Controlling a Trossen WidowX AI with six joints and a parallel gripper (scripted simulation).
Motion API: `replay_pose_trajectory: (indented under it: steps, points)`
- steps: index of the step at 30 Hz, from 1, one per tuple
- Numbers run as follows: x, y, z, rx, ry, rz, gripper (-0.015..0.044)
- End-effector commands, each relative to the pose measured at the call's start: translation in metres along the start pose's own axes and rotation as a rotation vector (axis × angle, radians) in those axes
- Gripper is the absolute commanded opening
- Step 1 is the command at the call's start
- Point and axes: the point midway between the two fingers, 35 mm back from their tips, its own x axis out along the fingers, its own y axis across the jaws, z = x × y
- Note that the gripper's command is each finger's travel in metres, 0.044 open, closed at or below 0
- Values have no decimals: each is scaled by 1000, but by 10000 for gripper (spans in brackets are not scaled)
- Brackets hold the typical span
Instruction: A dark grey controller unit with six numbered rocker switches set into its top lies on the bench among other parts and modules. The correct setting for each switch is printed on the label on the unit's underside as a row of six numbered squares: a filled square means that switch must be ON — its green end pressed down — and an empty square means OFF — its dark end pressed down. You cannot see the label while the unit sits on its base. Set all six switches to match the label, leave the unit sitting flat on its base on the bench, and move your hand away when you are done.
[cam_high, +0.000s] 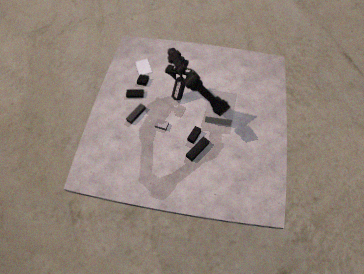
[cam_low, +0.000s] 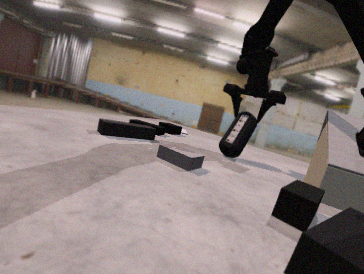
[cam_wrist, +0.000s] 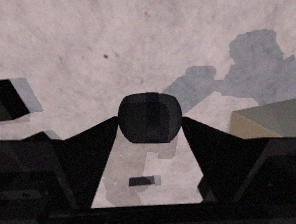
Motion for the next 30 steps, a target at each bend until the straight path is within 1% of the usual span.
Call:
replay_pose_trajectory:
  steps: [1,30]
  points:
    - [-3,1,-8,0,8,4,337]
    - [-10,1,-30,0,9,4,337]
